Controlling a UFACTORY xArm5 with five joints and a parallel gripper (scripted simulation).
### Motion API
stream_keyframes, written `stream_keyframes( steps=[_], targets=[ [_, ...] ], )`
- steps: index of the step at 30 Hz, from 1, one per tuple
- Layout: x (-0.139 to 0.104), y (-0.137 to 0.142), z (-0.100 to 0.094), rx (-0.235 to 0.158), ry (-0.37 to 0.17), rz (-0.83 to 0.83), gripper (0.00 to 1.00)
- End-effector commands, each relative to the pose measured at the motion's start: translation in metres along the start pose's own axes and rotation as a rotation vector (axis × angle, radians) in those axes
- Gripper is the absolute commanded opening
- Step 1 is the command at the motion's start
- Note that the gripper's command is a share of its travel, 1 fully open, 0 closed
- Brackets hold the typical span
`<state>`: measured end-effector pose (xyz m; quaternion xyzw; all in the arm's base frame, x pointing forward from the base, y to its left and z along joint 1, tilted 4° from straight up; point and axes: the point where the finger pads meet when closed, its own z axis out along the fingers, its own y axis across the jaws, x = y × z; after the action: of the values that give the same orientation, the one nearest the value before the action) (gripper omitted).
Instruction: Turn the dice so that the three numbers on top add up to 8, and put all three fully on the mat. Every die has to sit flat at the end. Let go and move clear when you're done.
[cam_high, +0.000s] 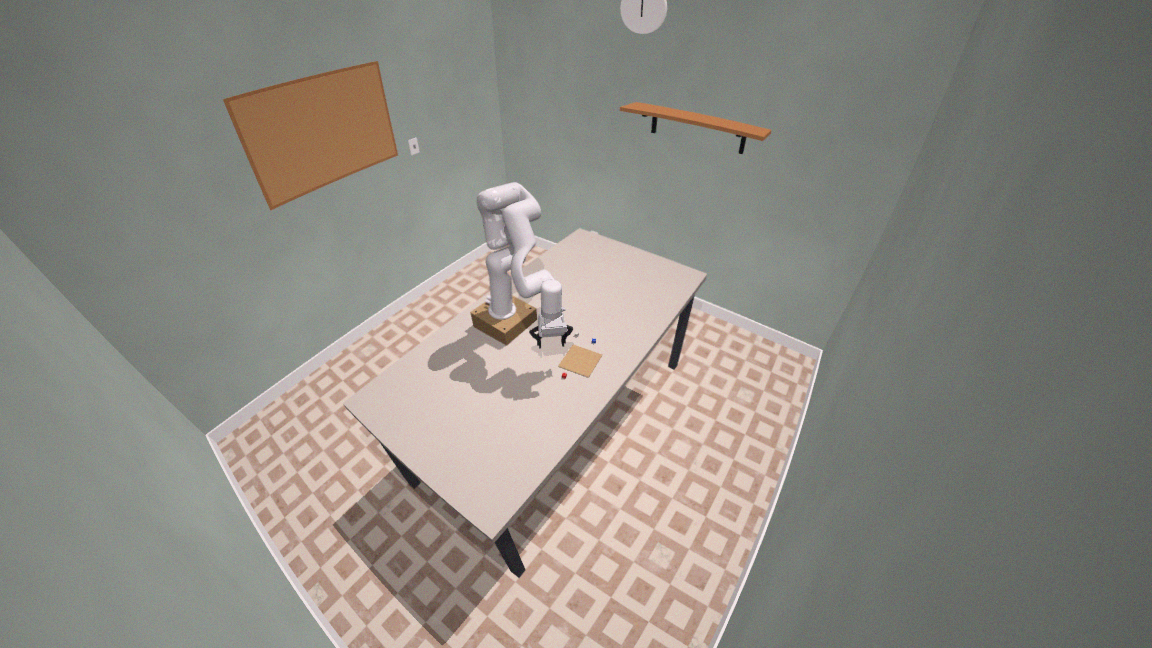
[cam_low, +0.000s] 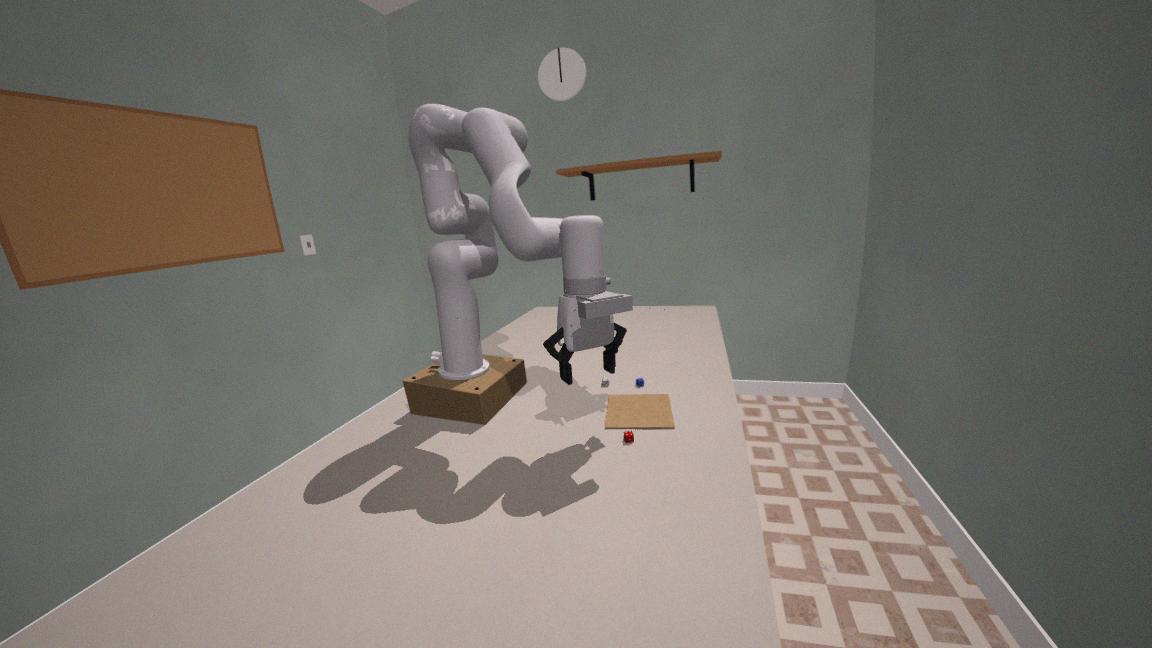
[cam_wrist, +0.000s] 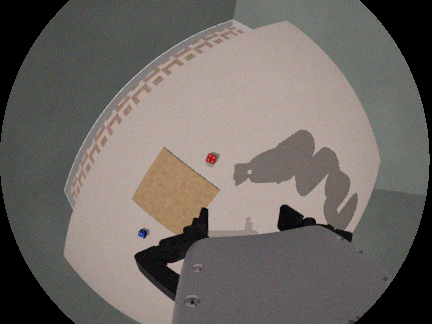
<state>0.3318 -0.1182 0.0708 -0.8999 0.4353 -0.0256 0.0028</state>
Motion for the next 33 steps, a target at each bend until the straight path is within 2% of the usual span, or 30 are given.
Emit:
stream_keyframes(
  steps=[1,6,10,33],
  targets=[
    [0.003,-0.004,0.027,0.004,0.006,0.000,1.00],
    [0.002,-0.007,0.066,0.005,0.006,0.000,1.00],
    [0.002,-0.008,0.081,0.005,0.006,0.000,1.00],
    [0.002,-0.008,0.082,0.005,0.006,0.000,1.00]
  ],
)
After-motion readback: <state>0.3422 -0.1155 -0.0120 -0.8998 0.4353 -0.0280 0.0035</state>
